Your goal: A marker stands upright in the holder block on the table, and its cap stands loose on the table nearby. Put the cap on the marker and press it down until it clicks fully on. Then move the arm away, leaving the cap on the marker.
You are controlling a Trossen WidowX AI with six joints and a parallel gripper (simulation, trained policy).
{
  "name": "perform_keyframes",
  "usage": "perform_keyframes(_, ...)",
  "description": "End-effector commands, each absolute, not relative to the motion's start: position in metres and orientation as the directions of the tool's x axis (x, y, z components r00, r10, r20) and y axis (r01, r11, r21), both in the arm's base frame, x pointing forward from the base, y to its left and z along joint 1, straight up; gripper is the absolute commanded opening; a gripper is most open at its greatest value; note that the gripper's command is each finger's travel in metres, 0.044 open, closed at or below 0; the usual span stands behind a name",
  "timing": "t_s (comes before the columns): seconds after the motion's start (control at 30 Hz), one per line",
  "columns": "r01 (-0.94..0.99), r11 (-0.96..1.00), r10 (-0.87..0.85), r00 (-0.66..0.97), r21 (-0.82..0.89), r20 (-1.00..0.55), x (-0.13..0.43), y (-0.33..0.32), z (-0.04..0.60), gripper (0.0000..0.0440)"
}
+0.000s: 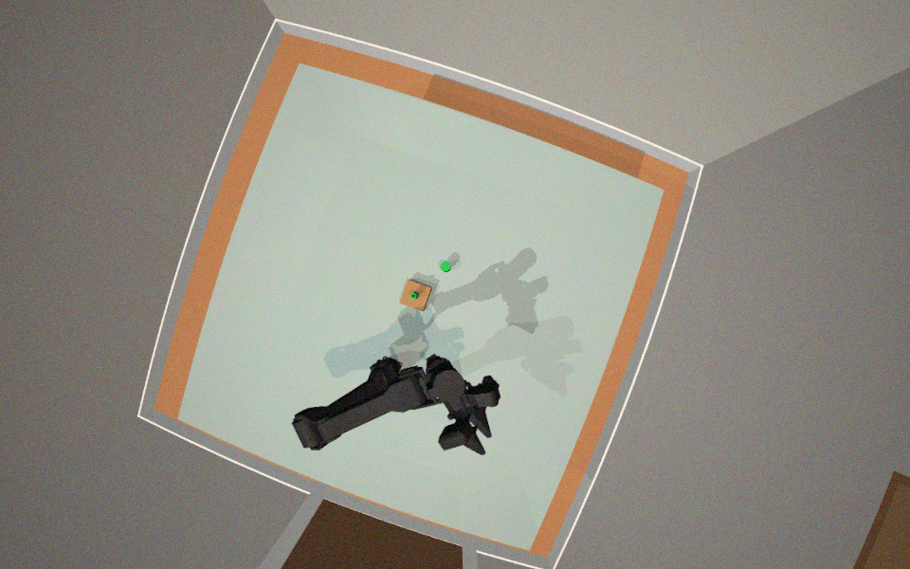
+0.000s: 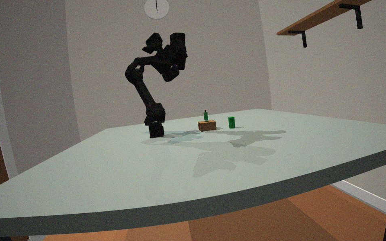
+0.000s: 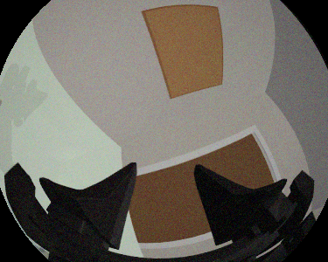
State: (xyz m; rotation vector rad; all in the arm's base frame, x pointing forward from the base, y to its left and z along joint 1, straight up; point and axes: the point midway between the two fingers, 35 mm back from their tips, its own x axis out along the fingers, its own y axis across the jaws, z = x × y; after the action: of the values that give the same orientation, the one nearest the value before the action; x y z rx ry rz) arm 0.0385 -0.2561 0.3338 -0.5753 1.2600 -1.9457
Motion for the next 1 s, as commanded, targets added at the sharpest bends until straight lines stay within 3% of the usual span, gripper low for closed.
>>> perform_keyframes(0.0,0.345,-0.229,-0.795,-0.606,-0.91,-0.03,0.046,-0.261,0.335,0.026)
perform_keyframes(0.97,0.391,-0.058,-0.892,-0.433,-0.919,-0.128,0.101,-0.278,0.332,0.0307)
